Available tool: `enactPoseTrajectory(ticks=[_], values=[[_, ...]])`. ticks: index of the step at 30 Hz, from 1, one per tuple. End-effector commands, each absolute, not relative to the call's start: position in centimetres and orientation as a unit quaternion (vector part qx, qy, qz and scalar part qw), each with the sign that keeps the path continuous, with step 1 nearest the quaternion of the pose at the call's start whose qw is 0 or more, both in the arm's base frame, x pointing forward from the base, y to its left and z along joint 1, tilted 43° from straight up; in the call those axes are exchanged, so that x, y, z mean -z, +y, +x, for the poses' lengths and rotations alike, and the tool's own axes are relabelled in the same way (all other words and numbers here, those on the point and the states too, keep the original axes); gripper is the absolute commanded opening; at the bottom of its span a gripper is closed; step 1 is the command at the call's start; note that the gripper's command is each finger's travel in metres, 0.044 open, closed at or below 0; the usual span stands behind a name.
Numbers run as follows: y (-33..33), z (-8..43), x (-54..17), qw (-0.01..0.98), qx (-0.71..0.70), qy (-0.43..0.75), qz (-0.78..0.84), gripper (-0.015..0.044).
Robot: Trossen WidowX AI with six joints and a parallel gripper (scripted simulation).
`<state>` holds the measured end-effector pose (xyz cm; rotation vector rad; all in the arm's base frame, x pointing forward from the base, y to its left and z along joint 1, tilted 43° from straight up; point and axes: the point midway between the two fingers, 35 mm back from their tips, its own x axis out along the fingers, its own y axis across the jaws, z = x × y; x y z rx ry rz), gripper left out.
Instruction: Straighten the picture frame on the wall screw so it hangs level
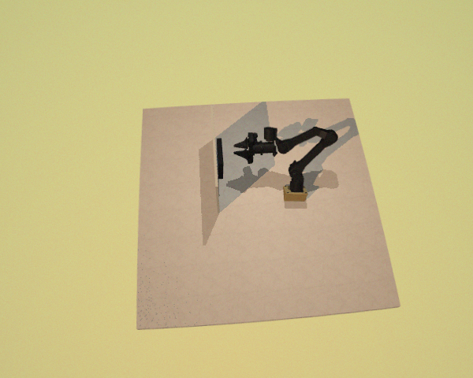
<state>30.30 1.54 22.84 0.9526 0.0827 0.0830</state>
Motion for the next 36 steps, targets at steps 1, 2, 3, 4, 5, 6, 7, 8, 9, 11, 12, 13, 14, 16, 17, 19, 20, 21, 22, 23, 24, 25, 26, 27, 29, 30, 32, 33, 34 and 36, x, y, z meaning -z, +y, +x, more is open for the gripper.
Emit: enactPoseTrajectory(ticks=[1, 2, 3, 4, 5, 6, 7, 8, 9, 11, 12, 13, 14, 16, 17, 19, 20, 21, 22, 23, 24, 25, 26, 27, 29, 30, 32, 33, 34, 36], values=[[1.9, 32.6, -22.2, 0.888, -0.038, 0.041, 0.457, 0.0260], [1.9, 33.0, -22.1, 0.888, -0.038, 0.040, 0.457, 0.0260], [1.9, 33.1, -22.1, 0.888, -0.038, 0.040, 0.457, 0.0260], [1.9, 33.1, -22.1, 0.888, -0.038, 0.040, 0.457, 0.0260], [1.9, 33.1, -22.1, 0.888, -0.038, 0.040, 0.457, 0.0260], [1.9, 33.1, -22.1, 0.888, -0.038, 0.040, 0.457, 0.0260], [1.9, 33.1, -22.1, 0.888, -0.038, 0.040, 0.457, 0.0260], [1.9, 33.1, -22.1, 0.888, -0.038, 0.040, 0.457, 0.0260], [1.9, 33.1, -22.1, 0.888, -0.038, 0.040, 0.457, 0.0260], [1.9, 33.1, -22.1, 0.888, -0.038, 0.040, 0.457, 0.0260], [1.9, 33.1, -22.1, 0.888, -0.038, 0.040, 0.457, 0.0260], [1.9, 33.1, -22.1, 0.888, -0.038, 0.040, 0.457, 0.0260], [1.9, 33.1, -22.1, 0.888, -0.038, 0.040, 0.457, 0.0260], [1.9, 33.1, -22.1, 0.888, -0.038, 0.040, 0.457, 0.0260], [1.9, 33.1, -22.1, 0.888, -0.038, 0.040, 0.457, 0.0260], [2.0, 33.2, -22.1, 0.888, -0.038, 0.040, 0.457, 0.0260], [2.0, 33.3, -22.1, 0.888, -0.038, 0.040, 0.457, 0.0260], [2.0, 33.4, -22.1, 0.888, -0.038, 0.040, 0.457, 0.0260], [2.0, 33.6, -22.1, 0.888, -0.038, 0.040, 0.457, 0.0260], [2.0, 33.7, -22.1, 0.888, -0.038, 0.040, 0.457, 0.0260], [2.0, 33.9, -22.1, 0.888, -0.039, 0.040, 0.457, 0.0260], [2.0, 34.1, -22.1, 0.888, -0.039, 0.040, 0.457, 0.0260], [2.1, 34.2, -22.1, 0.888, -0.039, 0.040, 0.457, 0.0260], [2.1, 34.4, -22.2, 0.888, -0.039, 0.040, 0.457, 0.0260], [2.1, 34.7, -22.2, 0.888, -0.039, 0.040, 0.457, 0.0260], [2.1, 34.9, -22.2, 0.888, -0.039, 0.040, 0.457, 0.0260], [2.2, 35.2, -22.1, 0.888, -0.039, 0.040, 0.457, 0.0260], [2.2, 35.3, -22.1, 0.888, -0.039, 0.040, 0.457, 0.0260], [2.2, 35.5, -22.1, 0.888, -0.039, 0.040, 0.457, 0.0260], [2.2, 35.8, -22.1, 0.888, -0.039, 0.040, 0.457, 0.0260]])
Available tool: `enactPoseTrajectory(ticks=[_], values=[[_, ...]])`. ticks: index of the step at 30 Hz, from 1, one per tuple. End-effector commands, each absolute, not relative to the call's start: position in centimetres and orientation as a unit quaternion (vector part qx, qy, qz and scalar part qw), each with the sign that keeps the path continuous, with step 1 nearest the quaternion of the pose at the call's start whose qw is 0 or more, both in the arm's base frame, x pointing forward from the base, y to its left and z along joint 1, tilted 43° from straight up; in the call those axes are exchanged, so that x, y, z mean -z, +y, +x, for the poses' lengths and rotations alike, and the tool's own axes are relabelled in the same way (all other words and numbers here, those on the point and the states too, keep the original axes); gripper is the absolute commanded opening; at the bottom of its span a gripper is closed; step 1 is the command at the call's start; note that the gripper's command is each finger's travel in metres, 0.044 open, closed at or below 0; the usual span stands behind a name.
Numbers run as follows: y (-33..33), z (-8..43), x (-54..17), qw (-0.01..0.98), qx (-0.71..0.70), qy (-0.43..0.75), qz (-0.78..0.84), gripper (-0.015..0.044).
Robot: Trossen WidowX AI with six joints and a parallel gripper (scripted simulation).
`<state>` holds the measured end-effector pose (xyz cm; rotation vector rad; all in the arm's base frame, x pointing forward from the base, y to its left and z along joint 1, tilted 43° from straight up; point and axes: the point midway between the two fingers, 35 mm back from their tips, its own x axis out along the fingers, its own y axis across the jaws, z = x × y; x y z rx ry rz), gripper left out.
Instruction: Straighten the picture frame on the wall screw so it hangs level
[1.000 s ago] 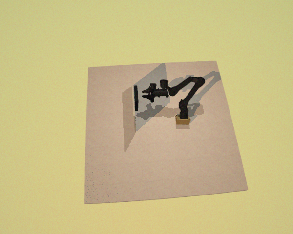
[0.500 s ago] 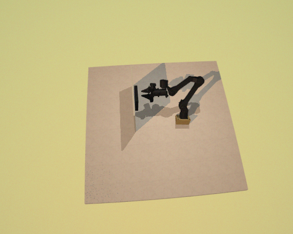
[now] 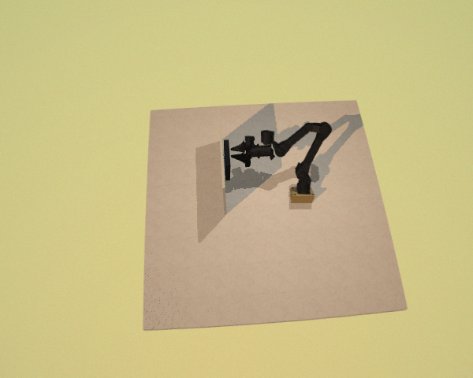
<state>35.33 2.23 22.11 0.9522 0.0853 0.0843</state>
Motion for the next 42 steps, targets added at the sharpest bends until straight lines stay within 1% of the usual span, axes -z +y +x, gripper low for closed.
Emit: enactPoseTrajectory(ticks=[1, 9, 40, 42], values=[[2.2, 35.9, -22.1, 0.888, -0.039, 0.040, 0.457, 0.0260], [2.4, 37.0, -22.0, 0.888, -0.039, 0.039, 0.457, 0.0260], [2.3, 37.1, -22.0, 0.888, -0.039, 0.039, 0.457, 0.0260], [2.3, 37.1, -22.0, 0.888, -0.039, 0.039, 0.457, 0.0208]])
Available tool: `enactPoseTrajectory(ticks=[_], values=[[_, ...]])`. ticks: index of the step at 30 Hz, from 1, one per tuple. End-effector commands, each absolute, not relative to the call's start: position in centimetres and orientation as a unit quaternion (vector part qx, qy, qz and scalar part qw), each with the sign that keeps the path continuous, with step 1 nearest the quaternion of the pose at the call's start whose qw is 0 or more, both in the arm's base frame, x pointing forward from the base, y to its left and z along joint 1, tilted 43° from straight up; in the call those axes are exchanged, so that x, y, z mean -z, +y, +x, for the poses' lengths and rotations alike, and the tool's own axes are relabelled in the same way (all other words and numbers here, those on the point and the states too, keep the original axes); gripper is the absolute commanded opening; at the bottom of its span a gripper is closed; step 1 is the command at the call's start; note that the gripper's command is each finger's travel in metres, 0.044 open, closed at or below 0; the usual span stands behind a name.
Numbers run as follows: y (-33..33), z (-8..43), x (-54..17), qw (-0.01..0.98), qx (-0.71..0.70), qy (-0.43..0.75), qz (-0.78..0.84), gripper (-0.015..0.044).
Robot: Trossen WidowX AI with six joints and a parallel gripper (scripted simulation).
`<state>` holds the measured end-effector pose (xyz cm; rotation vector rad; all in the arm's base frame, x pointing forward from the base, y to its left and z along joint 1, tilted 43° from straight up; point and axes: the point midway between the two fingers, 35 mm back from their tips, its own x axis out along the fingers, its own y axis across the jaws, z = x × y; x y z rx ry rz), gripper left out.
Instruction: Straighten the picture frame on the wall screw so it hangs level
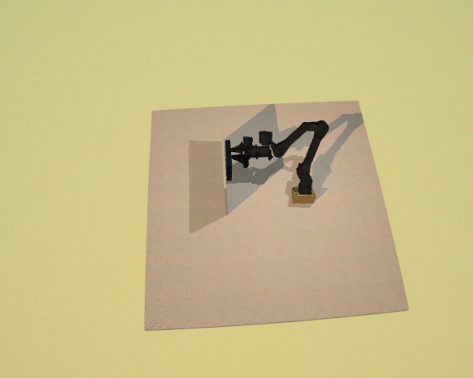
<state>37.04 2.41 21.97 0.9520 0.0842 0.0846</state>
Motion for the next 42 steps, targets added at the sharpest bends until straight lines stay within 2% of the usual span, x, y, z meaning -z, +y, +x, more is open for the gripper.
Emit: enactPoseTrajectory(ticks=[1, 4, 11, 13, 42], values=[[2.33, 37.06, -21.99, 0.888, -0.039, 0.039, 0.457, 0.0181], [2.33, 37.06, -21.99, 0.888, -0.039, 0.039, 0.457, 0.0103], [2.33, 37.06, -21.99, 0.888, -0.039, 0.039, 0.457, 0.0056], [2.33, 37.06, -21.99, 0.888, -0.039, 0.039, 0.457, 0.0003], [2.79, 37.03, -22.53, 0.887, -0.039, 0.039, 0.457, 0.0000]])
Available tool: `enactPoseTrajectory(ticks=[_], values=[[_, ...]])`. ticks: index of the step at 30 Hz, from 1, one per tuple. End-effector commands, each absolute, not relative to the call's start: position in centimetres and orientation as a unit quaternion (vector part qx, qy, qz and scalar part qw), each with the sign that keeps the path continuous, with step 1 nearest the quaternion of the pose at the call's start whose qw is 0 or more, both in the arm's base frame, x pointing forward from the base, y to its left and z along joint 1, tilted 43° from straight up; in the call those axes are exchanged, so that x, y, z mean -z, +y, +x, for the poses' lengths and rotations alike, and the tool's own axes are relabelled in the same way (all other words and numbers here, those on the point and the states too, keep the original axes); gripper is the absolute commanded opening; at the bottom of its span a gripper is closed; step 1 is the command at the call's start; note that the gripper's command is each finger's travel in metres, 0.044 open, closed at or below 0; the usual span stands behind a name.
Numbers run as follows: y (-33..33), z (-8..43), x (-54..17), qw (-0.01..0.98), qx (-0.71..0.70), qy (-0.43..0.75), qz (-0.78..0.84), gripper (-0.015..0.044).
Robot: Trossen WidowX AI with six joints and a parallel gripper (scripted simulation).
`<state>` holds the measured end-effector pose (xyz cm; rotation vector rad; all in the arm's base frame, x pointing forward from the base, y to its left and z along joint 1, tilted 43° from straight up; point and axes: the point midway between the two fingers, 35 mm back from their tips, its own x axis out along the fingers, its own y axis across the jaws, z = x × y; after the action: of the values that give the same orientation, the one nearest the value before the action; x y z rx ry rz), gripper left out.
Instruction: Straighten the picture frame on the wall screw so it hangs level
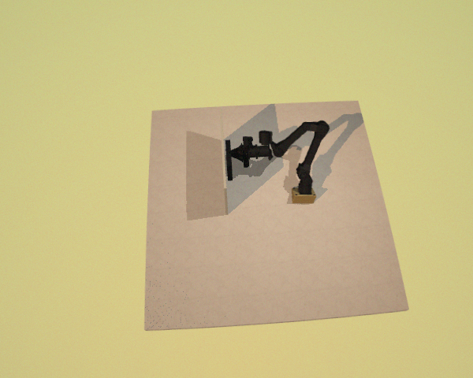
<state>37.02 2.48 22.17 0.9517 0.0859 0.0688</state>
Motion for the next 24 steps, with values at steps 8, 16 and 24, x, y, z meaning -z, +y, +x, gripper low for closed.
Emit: enactPoseTrajectory(ticks=[8, 16, 24], values=[[2.93, 37.02, -22.73, 0.887, -0.039, 0.039, 0.458, 0.0000], [2.98, 37.02, -22.81, 0.887, -0.039, 0.039, 0.458, 0.0000], [2.91, 37.02, -22.71, 0.887, -0.039, 0.039, 0.458, 0.0000]])
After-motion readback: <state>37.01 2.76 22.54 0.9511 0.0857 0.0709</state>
